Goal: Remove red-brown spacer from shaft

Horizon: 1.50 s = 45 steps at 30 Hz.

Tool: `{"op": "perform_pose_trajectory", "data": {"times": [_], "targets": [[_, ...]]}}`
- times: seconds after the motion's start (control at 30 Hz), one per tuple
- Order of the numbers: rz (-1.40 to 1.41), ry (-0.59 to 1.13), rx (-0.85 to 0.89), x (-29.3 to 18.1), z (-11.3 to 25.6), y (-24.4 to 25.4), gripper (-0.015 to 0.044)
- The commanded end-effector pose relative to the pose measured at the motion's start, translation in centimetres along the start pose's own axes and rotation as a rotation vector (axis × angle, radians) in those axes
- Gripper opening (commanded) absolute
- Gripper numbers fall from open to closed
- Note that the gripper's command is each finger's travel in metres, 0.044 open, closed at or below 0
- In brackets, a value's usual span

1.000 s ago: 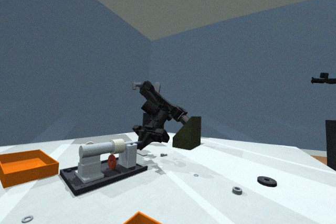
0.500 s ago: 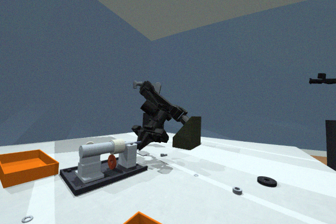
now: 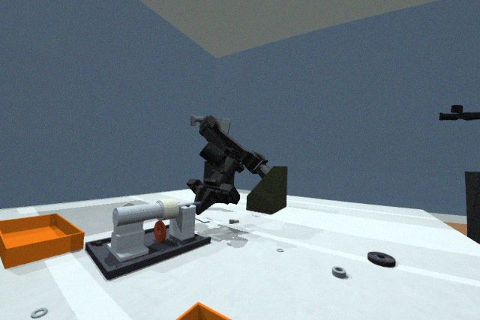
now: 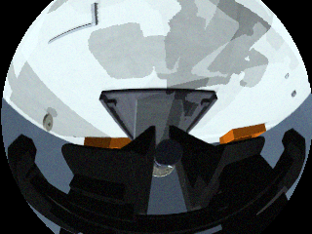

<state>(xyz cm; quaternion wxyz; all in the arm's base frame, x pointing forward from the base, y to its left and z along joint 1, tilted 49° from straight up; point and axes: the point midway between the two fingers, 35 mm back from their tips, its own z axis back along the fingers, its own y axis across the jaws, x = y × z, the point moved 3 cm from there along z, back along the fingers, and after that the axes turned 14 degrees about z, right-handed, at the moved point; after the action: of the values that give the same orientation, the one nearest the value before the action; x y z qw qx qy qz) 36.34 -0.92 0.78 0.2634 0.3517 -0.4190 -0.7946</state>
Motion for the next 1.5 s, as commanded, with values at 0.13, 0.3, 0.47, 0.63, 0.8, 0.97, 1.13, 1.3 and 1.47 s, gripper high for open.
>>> {"op": "perform_pose_trajectory", "data": {"times": [0.13, 0.3, 0.47, 0.63, 0.8, 0.97, 1.13, 1.3, 1.47], "targets": [[-0.002, 0.006, 0.004, -0.48, -0.33, 0.2, 0.0], [-0.003, 0.006, 0.004, -0.59, -0.45, 0.24, 0.0], [-0.003, 0.006, 0.004, -0.67, -0.53, 0.26, 0.0], [-0.003, 0.006, 0.004, -0.73, -0.59, 0.27, 0.0], [-0.003, 0.006, 0.004, -0.81, -0.67, 0.29, 0.0], [-0.003, 0.006, 0.004, -0.89, -0.75, 0.31, 0.0], [-0.003, 0.006, 0.004, -0.97, -0.83, 0.33, 0.0], [-0.003, 0.006, 0.004, -1.04, -0.9, 0.35, 0.0], [-0.003, 0.006, 0.004, -1.05, -0.91, 0.36, 0.0]]}}
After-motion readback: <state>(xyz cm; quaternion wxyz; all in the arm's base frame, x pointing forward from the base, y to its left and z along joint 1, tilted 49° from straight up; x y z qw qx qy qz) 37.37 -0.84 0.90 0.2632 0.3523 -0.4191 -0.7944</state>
